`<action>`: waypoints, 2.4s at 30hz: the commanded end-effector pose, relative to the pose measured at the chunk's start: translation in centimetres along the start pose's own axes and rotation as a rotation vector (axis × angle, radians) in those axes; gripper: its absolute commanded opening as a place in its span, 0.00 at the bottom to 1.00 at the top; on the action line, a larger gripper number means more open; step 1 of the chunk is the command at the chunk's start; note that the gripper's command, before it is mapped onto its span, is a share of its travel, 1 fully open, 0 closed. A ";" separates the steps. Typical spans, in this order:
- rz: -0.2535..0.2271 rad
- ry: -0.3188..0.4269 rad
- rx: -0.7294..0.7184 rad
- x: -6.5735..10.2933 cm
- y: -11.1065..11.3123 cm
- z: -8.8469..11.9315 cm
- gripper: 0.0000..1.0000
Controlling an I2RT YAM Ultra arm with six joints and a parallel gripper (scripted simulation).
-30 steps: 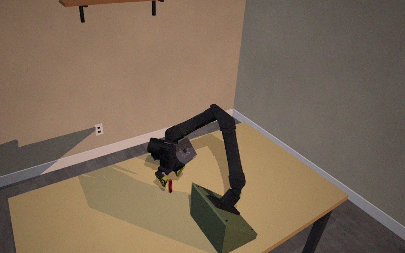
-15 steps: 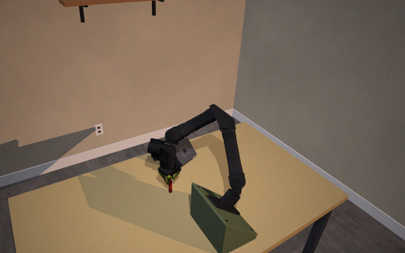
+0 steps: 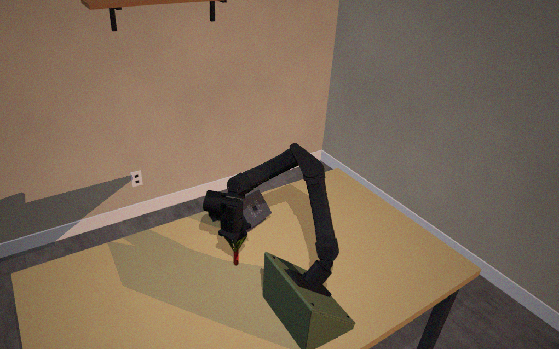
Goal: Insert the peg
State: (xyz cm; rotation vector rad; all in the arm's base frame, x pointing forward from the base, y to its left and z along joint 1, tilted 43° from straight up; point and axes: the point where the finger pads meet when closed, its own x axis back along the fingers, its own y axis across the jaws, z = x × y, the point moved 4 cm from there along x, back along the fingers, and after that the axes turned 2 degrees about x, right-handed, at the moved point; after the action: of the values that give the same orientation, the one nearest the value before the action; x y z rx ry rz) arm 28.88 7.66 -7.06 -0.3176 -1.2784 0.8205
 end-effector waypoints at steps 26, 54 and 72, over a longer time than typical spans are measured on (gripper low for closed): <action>-0.062 -0.100 -0.106 7.1 -1.1 -0.8 0.00; -0.168 -0.192 -0.318 8.4 -4.4 -1.2 0.00; -0.229 -0.228 -0.442 8.4 -6.3 -0.5 0.00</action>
State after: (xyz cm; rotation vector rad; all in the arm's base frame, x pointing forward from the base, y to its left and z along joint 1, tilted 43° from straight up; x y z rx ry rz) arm 31.76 8.73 2.24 -0.4366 -1.6223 0.4190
